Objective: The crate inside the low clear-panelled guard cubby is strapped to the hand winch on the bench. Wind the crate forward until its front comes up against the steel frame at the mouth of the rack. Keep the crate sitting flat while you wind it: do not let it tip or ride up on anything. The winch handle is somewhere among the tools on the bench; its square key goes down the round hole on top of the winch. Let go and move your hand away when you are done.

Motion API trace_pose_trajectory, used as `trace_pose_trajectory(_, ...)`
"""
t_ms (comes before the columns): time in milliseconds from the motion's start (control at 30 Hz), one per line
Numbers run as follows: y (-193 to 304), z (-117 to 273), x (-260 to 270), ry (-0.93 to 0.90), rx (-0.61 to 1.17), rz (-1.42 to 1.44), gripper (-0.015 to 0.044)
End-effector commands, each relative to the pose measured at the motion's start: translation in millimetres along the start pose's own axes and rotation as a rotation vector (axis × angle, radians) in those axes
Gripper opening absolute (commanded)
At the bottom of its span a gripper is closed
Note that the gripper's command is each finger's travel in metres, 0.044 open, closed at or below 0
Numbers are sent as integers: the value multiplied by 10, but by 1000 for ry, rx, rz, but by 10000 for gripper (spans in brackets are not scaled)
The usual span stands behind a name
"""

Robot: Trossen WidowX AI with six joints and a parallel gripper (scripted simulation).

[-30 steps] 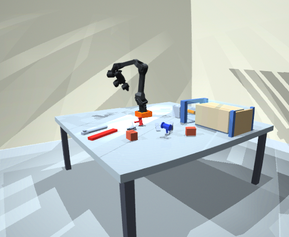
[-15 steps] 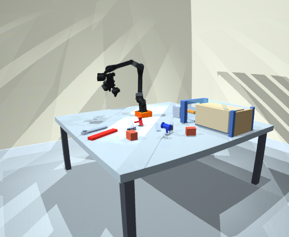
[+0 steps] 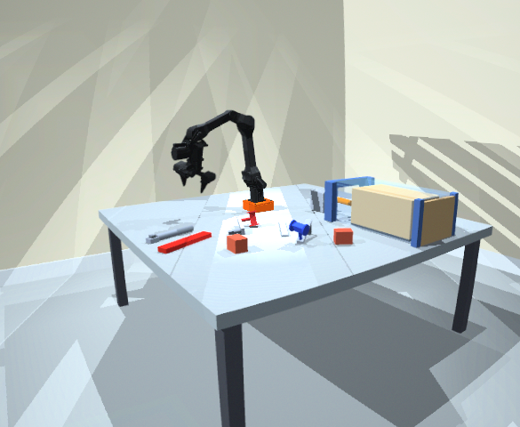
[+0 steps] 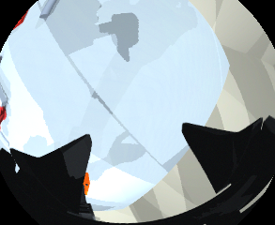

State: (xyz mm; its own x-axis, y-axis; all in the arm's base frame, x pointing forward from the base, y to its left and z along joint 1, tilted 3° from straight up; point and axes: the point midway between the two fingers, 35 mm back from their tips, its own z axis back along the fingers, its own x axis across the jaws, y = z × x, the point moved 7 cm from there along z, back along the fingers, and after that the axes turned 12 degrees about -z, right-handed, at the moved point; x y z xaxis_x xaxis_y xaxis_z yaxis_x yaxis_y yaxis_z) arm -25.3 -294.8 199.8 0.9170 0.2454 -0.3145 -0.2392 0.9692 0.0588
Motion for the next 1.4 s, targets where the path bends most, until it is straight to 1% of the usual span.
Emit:
trace_pose_trajectory(0,-257,126,543,-55,-91,86,440)
trace_pose_trajectory(133,-437,244,1133,-116,-152,220,440)
trace_pose_trajectory(267,-497,358,1735,-177,-198,351,440)
trace_pose_trajectory(467,-376,512,2635,-267,-242,544,440)
trace_pose_trajectory(533,-310,545,2847,-288,-248,591,440)
trace_pose_trajectory(767,-297,544,2890,-292,-249,600,440)
trace_pose_trajectory(1133,-358,117,2930,-291,-249,600,440)
trace_pose_trajectory(1367,-363,76,2935,-291,-249,600,440)
